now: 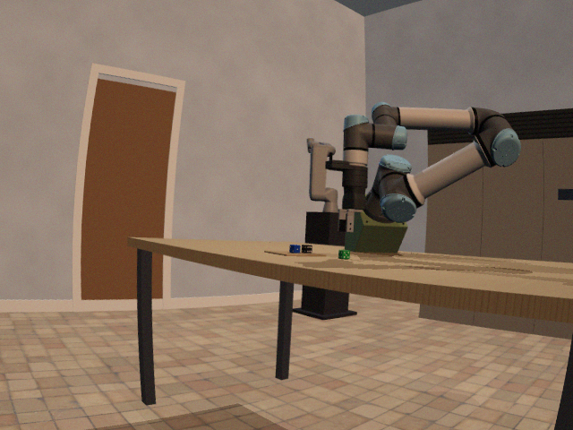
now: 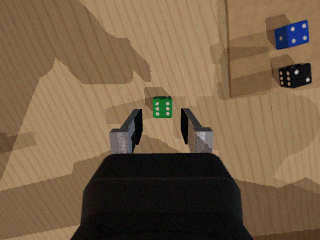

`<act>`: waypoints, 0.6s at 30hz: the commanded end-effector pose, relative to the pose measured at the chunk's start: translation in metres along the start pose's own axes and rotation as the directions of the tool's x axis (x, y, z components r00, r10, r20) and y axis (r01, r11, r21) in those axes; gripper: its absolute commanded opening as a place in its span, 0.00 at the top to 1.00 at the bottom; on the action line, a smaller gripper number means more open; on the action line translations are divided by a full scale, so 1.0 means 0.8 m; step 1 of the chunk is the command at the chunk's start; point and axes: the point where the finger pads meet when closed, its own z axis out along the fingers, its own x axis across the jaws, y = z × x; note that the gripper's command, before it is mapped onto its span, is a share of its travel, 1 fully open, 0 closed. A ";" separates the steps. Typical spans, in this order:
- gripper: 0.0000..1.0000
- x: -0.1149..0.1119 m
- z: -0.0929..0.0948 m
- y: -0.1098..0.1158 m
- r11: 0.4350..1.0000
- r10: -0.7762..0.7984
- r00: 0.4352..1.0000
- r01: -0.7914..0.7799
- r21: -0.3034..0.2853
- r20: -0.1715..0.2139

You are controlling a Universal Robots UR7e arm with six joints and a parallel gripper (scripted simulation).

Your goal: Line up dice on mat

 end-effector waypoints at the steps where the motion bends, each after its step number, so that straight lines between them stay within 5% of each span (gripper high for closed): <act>1: 0.21 0.000 0.002 0.000 1.000 0.000 1.000 0.000 0.000 0.000; 18: 0.21 0.001 0.029 0.000 1.000 0.000 1.000 0.000 0.000 0.000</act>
